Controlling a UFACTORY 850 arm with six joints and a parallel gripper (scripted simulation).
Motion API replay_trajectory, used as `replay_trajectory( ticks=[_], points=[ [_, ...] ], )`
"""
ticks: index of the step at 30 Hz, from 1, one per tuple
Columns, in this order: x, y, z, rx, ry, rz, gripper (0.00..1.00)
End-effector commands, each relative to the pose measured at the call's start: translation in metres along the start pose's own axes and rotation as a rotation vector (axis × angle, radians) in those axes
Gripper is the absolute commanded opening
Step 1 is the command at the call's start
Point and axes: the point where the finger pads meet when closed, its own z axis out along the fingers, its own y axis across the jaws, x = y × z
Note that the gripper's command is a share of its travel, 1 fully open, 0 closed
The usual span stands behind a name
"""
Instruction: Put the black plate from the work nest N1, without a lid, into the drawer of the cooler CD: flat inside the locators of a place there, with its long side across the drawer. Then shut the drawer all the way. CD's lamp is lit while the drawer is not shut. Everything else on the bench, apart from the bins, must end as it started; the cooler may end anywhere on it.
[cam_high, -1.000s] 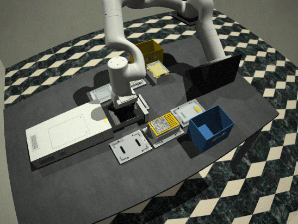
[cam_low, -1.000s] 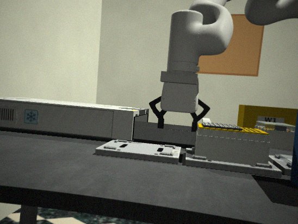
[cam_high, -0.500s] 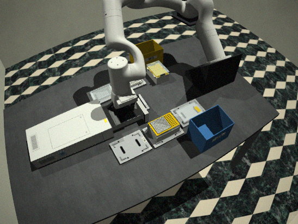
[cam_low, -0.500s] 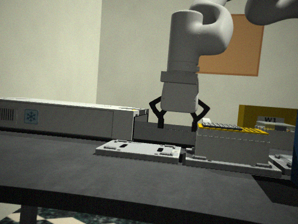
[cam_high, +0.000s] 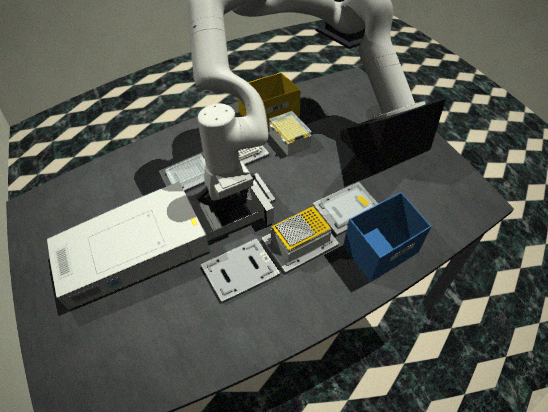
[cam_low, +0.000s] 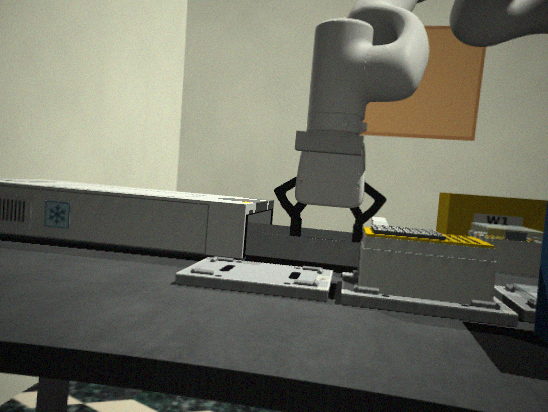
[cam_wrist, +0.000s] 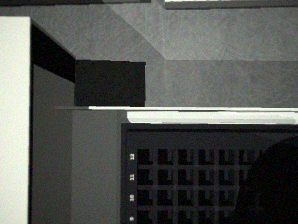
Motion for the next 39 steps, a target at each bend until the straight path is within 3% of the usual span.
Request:
replay_trajectory(
  ticks=[1, 14, 15, 39],
  points=[
    [0.0, 0.0008, -0.0009, -0.002, 0.0, 0.001, 0.0],
    [0.0, 0.0008, -0.0009, -0.002, 0.0, 0.001, 0.0],
    [0.0, 0.0007, -0.0002, -0.002, 0.0, 0.0, 1.0],
    [0.0, 0.0007, 0.0002, -0.002, 0.0, 0.001, 1.0]
  ],
)
